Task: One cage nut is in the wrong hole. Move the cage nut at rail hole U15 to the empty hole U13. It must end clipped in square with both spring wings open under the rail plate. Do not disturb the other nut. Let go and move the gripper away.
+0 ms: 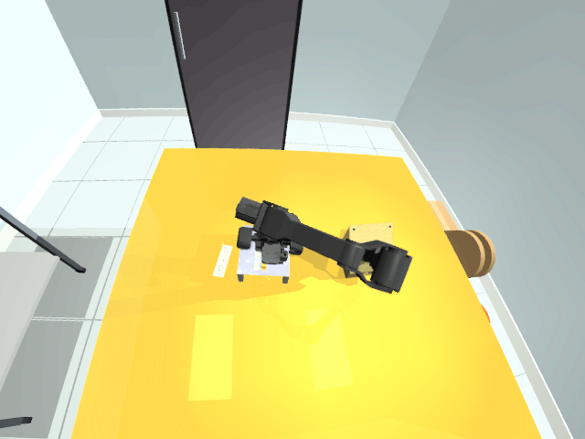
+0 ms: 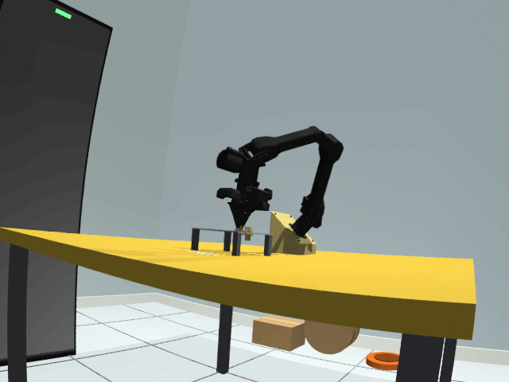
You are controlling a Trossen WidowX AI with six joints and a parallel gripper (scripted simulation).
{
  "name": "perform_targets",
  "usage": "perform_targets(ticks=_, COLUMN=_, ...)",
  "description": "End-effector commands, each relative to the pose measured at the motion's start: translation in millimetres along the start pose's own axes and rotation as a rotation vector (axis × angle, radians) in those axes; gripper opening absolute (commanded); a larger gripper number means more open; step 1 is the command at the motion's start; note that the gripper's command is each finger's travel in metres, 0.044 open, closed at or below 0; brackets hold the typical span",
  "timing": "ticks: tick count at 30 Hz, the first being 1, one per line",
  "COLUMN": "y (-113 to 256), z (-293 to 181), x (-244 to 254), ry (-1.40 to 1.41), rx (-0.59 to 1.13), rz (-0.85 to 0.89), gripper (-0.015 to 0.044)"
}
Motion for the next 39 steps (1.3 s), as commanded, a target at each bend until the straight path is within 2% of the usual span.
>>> perform_targets(ticks=1, y=-1.0, z=-0.9, x=-1.2, ry=0.002, rx=0.004, rz=0.010, gripper=0.0029)
perform_targets(ticks=39, y=-1.9, z=-0.1, x=-6.7, ry=0.004, rx=0.010, rz=0.053, gripper=0.0029)
Point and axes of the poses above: the point midway between the two fingers, 35 mm back from their tips, its own y axis back along the fingers, its own x axis across the jaws, z = x × y, the point moved 8 cm from there along y, back along the fingers, and after that the axes turned 8 degrees about -y, right-handed, at the moved point
